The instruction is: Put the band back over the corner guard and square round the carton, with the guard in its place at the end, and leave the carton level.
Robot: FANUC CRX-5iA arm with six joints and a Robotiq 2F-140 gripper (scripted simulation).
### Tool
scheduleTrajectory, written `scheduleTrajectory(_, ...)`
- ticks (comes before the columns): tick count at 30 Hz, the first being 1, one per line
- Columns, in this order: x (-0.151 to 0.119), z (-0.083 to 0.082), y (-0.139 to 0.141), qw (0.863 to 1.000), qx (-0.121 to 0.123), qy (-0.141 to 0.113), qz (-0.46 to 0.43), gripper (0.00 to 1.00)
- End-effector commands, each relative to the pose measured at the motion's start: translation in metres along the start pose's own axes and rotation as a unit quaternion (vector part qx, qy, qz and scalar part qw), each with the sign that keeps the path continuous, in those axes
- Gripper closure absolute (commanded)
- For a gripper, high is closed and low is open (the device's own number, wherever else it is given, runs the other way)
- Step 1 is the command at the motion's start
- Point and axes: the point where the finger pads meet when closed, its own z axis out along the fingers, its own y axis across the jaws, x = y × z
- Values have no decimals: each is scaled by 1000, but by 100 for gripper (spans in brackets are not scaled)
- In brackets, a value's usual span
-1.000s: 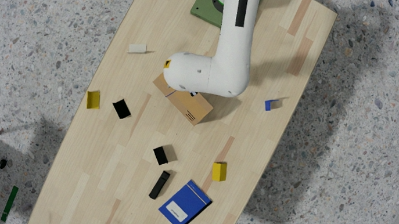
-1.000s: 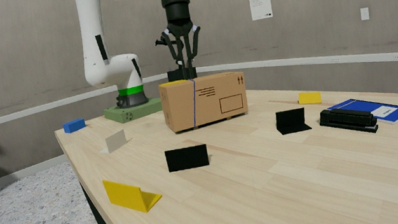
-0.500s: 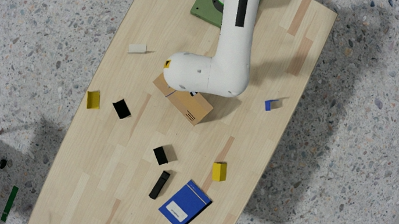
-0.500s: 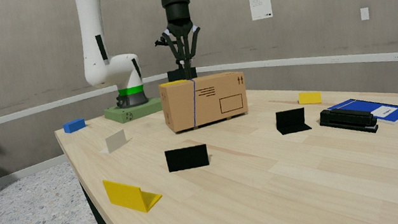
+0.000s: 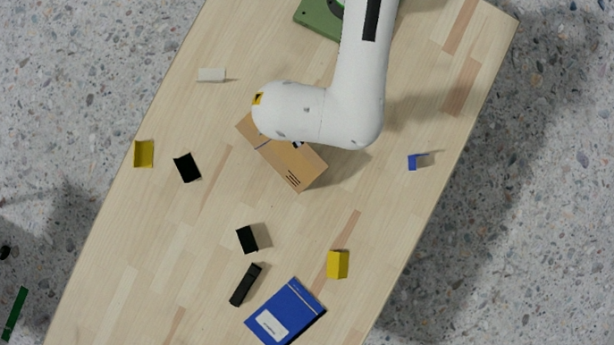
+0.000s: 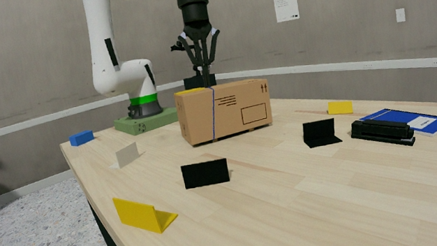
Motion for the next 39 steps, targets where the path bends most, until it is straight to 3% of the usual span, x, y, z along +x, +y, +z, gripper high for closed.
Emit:
scheduleTrajectory(1,0,-1,0,1000,0,-1,0,90)
scheduleTrajectory(19,0,-2,0,1000,0,-1,0,90)
scheduleTrajectory(39,0,-17,0,1000,0,-1,0,90)
